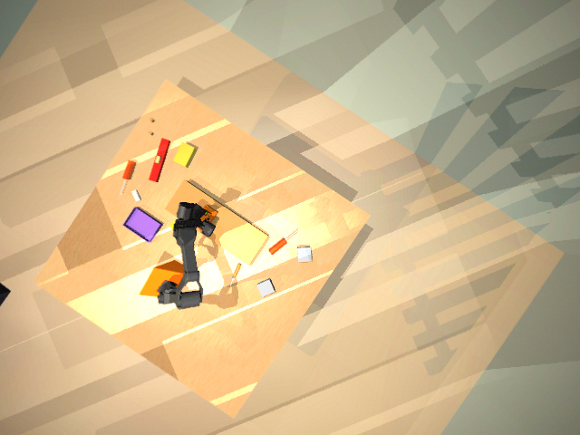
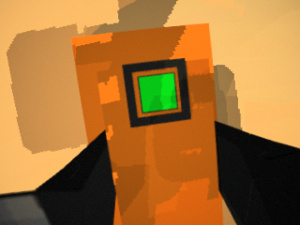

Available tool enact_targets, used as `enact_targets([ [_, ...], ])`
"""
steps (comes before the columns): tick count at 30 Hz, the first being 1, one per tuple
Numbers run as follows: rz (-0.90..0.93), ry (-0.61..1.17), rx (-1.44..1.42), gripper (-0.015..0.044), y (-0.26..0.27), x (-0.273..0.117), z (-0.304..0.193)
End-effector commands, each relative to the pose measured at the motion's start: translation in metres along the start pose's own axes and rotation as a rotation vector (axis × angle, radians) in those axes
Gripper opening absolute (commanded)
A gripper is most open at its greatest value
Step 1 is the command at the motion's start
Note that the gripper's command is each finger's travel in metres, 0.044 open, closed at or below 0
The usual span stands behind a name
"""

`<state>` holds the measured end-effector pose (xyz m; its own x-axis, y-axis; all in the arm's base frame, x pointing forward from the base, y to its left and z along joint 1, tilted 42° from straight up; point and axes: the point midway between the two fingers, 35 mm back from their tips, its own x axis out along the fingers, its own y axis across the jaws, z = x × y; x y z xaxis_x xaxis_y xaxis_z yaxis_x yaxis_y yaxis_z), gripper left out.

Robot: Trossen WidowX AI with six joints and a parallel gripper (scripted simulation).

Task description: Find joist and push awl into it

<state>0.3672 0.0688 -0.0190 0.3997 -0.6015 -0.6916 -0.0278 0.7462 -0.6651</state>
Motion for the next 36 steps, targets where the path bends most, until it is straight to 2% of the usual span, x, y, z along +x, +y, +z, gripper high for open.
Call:
enact_targets([
  [1,0.004,0.001,-0.002,0.0000,0.009,0.000,0.000],
  [36,0.008,0.000,0.000,0.0000,0.065,-0.001,0.000],
])
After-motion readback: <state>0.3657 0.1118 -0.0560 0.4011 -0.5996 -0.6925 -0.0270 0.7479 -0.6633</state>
